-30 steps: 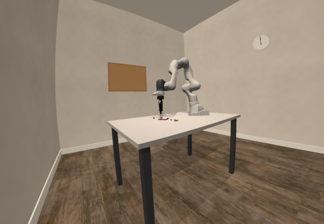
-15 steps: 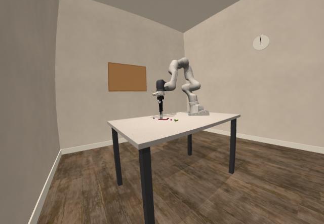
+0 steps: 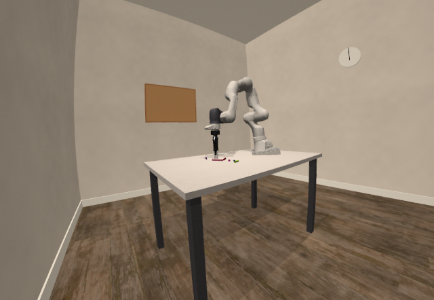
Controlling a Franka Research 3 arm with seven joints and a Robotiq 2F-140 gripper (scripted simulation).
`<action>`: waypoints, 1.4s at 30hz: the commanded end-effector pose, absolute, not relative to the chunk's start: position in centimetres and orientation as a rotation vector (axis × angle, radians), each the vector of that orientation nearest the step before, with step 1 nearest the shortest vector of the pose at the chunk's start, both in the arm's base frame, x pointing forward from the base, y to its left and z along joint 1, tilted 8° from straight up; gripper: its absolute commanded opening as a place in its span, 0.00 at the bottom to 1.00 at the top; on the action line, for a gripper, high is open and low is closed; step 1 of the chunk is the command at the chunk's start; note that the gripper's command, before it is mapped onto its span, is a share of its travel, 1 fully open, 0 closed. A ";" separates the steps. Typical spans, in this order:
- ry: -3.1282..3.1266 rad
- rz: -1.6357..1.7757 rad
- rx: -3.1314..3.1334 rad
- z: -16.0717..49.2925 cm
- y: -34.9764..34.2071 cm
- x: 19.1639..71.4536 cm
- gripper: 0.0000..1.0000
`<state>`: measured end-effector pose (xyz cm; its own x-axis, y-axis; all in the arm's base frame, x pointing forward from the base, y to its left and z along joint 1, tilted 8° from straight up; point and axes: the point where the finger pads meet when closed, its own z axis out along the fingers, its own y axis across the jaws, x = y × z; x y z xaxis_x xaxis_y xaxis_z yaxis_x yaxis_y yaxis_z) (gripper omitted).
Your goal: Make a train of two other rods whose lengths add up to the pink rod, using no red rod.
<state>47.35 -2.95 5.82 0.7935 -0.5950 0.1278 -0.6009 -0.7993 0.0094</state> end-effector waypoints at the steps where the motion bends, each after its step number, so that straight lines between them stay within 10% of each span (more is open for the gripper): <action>1: -0.962 0.194 2.937 5.8 -2.9 47.7 0.15; 41: -0.962 0.194 2.937 5.7 -2.9 47.7 0.15; 42: -0.962 0.194 2.937 5.7 -2.9 47.7 0.03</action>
<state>47.55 -2.93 5.70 0.7961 -0.5907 0.1312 -0.5964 -0.8027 0.0051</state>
